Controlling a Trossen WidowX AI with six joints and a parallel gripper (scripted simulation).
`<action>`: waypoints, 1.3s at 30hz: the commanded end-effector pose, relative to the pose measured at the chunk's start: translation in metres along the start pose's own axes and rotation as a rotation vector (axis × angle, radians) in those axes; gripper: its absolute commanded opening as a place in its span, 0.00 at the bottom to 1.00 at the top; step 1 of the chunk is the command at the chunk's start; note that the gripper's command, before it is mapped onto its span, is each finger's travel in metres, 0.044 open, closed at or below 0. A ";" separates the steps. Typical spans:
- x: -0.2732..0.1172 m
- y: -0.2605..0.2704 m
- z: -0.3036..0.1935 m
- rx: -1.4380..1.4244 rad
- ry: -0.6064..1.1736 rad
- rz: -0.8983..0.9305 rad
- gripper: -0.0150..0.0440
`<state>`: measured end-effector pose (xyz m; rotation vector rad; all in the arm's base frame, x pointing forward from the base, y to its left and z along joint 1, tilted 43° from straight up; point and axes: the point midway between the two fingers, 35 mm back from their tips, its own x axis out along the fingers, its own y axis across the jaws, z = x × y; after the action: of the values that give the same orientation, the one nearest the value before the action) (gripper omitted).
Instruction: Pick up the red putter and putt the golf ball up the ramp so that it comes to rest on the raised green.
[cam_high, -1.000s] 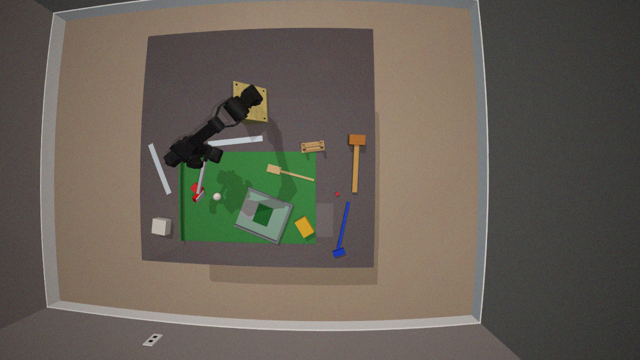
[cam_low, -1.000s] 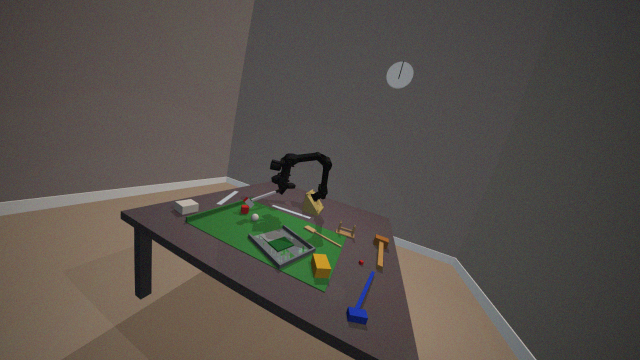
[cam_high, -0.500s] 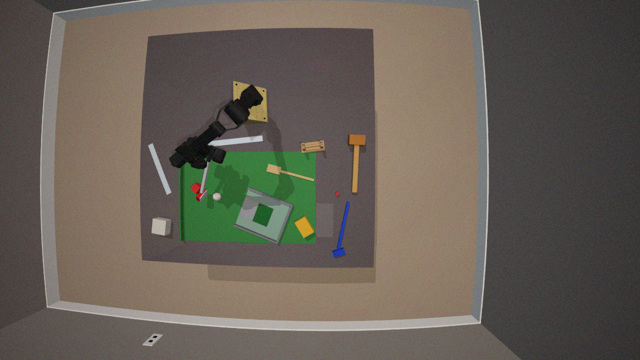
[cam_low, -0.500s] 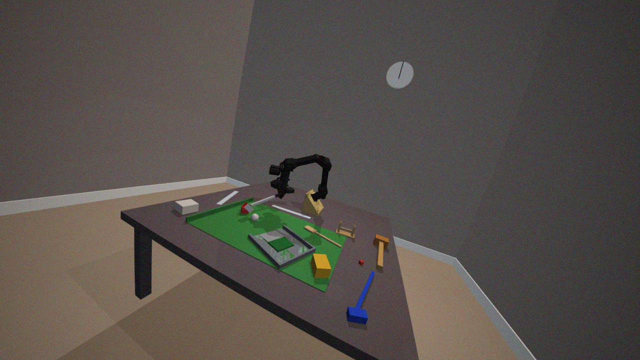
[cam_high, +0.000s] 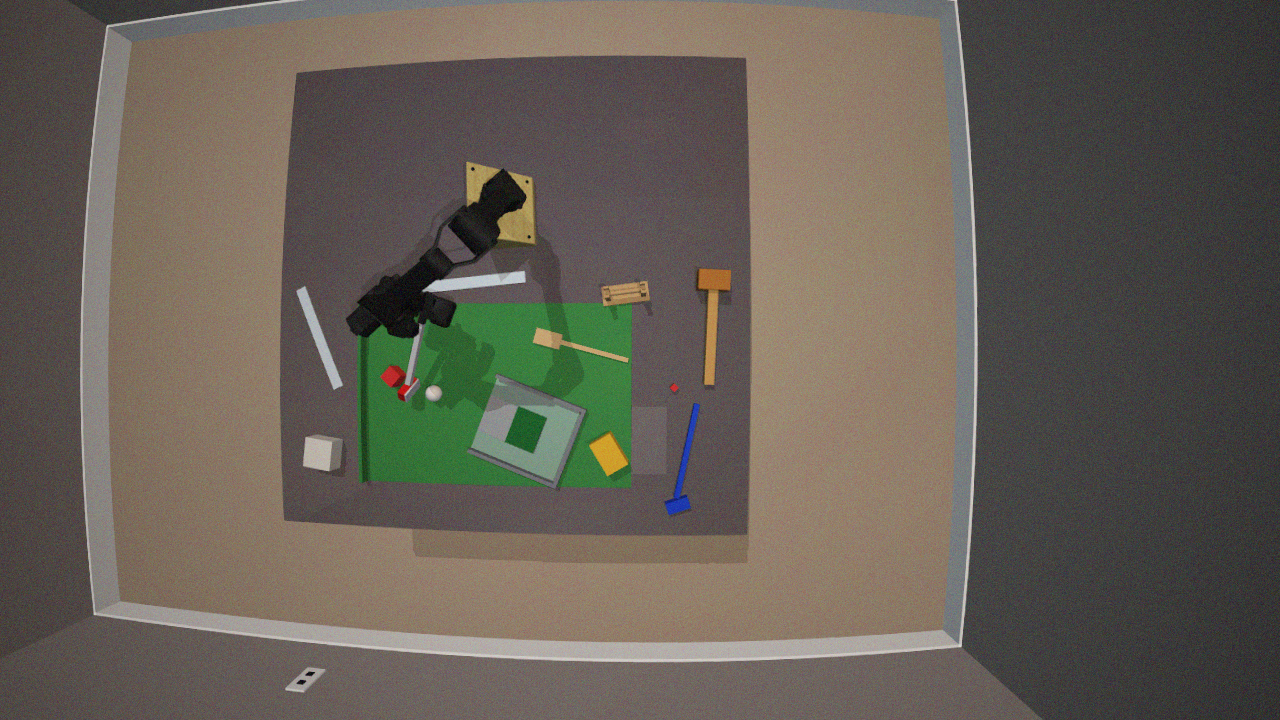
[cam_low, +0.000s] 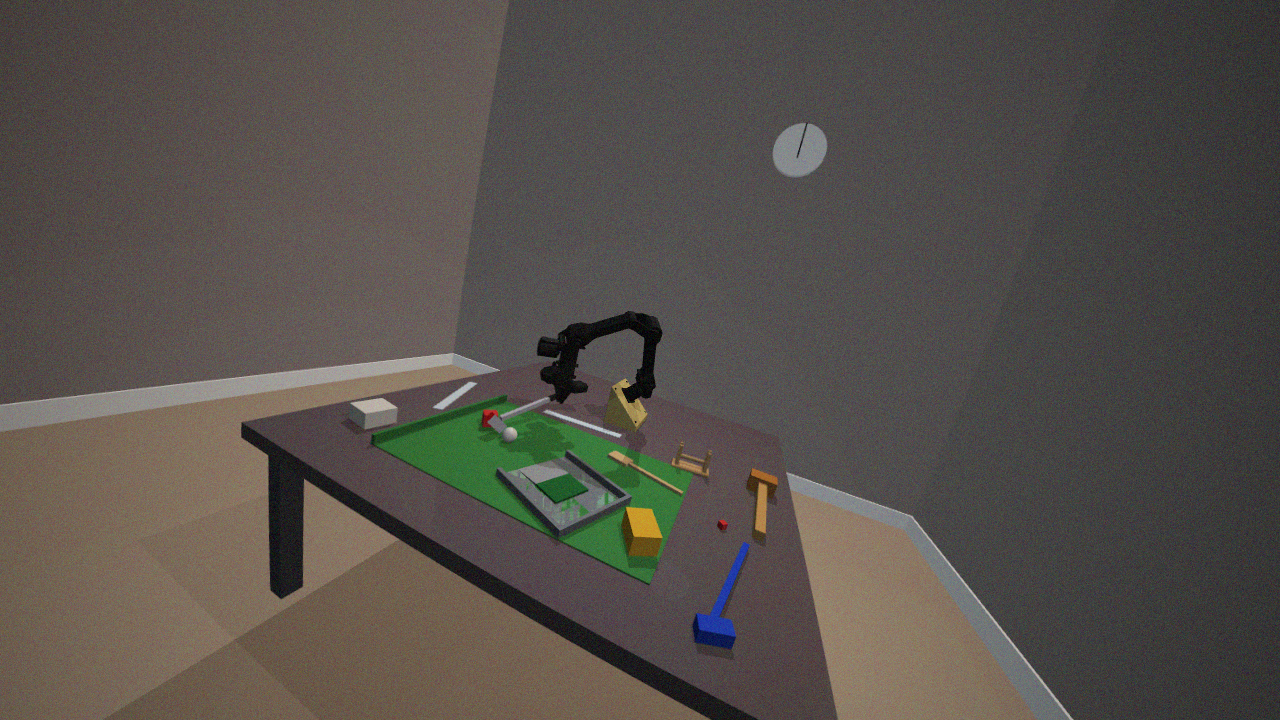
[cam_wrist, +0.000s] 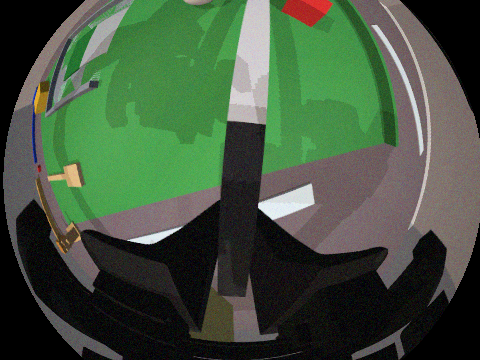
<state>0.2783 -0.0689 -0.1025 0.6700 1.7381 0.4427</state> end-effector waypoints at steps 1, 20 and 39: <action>-0.001 0.000 0.000 0.000 -0.002 0.000 0.25; 0.003 -0.011 -0.001 0.012 -0.004 0.012 0.25; -0.012 0.109 0.002 0.005 -0.005 0.015 0.25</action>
<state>0.3010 0.0130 -0.0362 0.6785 1.7426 0.4542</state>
